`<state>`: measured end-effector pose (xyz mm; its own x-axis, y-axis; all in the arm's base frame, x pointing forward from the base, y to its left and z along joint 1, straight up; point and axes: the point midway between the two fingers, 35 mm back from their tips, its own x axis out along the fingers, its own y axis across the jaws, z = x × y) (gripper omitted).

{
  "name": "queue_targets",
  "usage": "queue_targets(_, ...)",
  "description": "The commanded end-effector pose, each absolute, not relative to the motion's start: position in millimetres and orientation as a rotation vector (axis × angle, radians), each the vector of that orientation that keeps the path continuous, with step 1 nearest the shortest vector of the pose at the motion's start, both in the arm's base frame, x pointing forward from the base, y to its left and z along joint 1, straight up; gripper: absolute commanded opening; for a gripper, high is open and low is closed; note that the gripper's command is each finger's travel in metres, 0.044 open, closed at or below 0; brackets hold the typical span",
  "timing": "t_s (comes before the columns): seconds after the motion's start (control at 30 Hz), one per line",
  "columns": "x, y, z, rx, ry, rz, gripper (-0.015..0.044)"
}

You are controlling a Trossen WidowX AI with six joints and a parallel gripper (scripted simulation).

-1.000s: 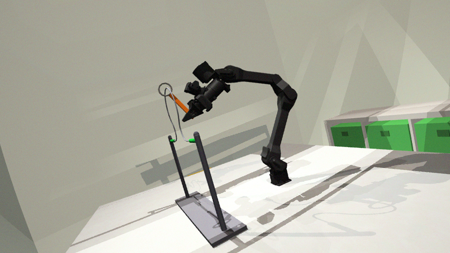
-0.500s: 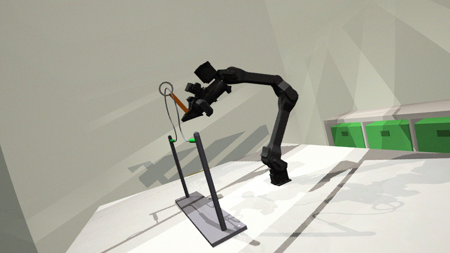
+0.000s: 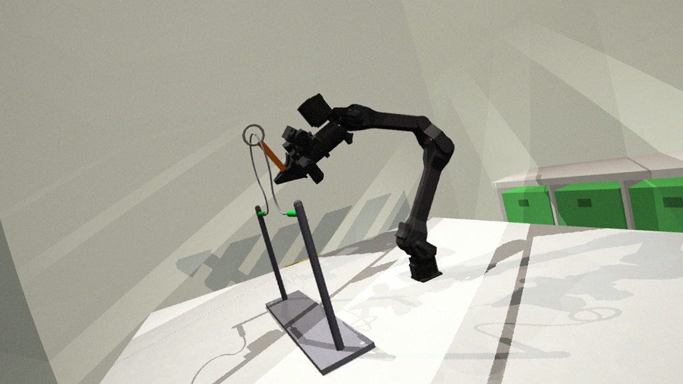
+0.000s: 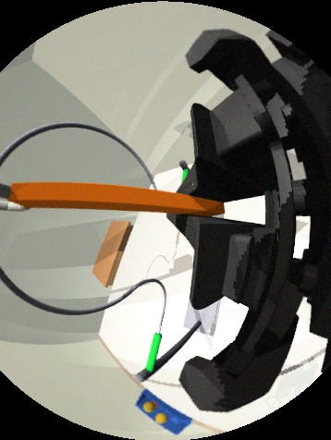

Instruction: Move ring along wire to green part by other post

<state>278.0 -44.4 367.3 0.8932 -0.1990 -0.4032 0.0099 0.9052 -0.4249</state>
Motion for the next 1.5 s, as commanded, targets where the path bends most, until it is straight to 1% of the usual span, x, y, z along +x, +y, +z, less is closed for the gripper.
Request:
queue_targets(0.0, 276.5, -45.9, 369.6, -0.48, 0.442, -0.128, -0.015)
queue_targets(1.47, 278.0, -60.6, 382.3, -1.039, 0.335, -0.281, -0.015)
